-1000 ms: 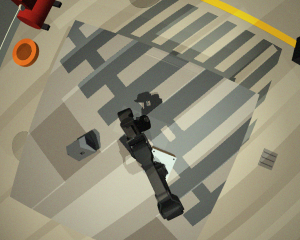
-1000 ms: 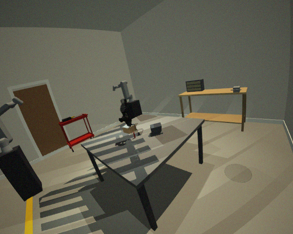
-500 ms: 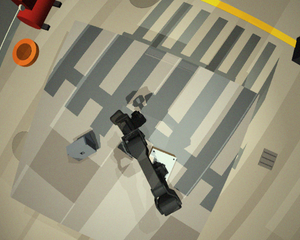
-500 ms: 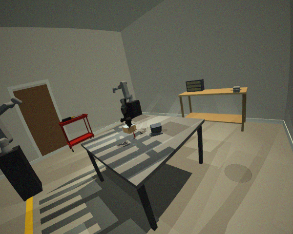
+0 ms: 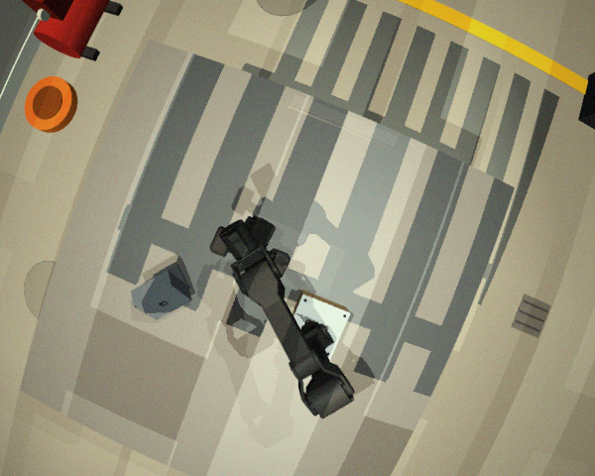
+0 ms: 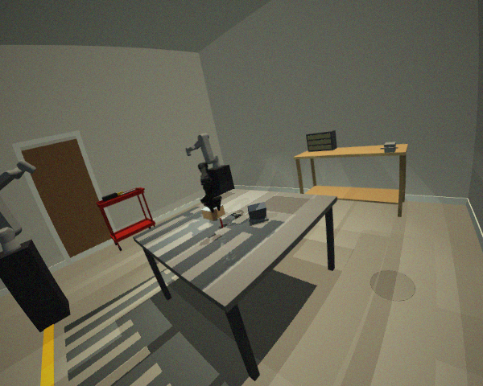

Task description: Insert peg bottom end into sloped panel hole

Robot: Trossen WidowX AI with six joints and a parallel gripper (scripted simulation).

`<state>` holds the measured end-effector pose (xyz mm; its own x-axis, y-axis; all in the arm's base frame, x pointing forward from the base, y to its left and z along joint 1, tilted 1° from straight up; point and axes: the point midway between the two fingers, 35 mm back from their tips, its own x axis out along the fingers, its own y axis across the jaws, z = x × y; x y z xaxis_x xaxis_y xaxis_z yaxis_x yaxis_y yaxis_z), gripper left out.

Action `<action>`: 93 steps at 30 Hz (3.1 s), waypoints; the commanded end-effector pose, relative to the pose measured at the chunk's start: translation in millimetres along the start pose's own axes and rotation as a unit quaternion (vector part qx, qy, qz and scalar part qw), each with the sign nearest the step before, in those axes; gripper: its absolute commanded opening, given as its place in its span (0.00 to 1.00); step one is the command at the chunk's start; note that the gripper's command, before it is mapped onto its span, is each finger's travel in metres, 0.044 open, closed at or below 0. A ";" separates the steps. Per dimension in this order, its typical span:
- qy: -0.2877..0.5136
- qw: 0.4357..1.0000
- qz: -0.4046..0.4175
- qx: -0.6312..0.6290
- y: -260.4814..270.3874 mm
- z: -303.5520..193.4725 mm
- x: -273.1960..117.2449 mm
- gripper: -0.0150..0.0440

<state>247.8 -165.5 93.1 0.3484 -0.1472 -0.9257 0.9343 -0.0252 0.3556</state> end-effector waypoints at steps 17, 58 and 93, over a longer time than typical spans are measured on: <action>0.050 0.961 -0.068 -0.264 -1.3 -10.6 18.4 1.00; 0.142 0.825 -0.112 -0.535 -12.7 -25.5 54.4 1.00; 0.143 0.827 -0.112 -0.533 -28.2 -31.7 94.3 0.78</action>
<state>256.6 -147.4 -8.8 0.0188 -0.0133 -0.9997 0.4609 0.8874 -0.0031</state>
